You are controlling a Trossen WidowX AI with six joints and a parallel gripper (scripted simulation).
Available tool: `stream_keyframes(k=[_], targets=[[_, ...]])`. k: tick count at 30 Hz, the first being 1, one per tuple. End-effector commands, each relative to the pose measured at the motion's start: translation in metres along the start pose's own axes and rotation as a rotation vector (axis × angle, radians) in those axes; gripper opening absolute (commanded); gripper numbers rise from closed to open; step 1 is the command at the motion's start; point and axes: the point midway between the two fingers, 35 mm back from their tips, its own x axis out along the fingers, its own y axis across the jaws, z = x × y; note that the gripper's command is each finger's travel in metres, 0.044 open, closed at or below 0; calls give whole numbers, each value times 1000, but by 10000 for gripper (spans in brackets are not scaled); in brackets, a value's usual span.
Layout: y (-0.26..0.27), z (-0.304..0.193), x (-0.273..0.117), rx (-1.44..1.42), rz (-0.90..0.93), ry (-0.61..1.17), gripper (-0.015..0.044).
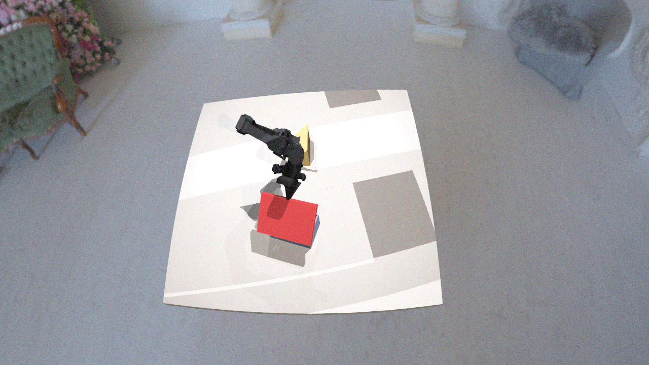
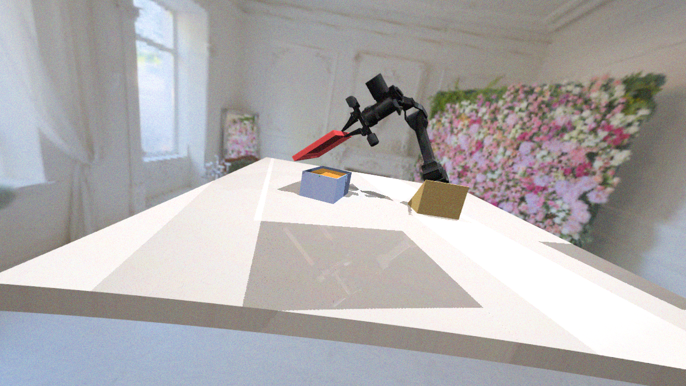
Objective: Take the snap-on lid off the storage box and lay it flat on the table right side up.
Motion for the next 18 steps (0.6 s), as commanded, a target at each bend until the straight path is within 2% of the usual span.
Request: stream_keyframes(k=[1,18], targets=[[4,0,-4,8,9,-3,0],[-4,34,-3,6,9,-3,0]])
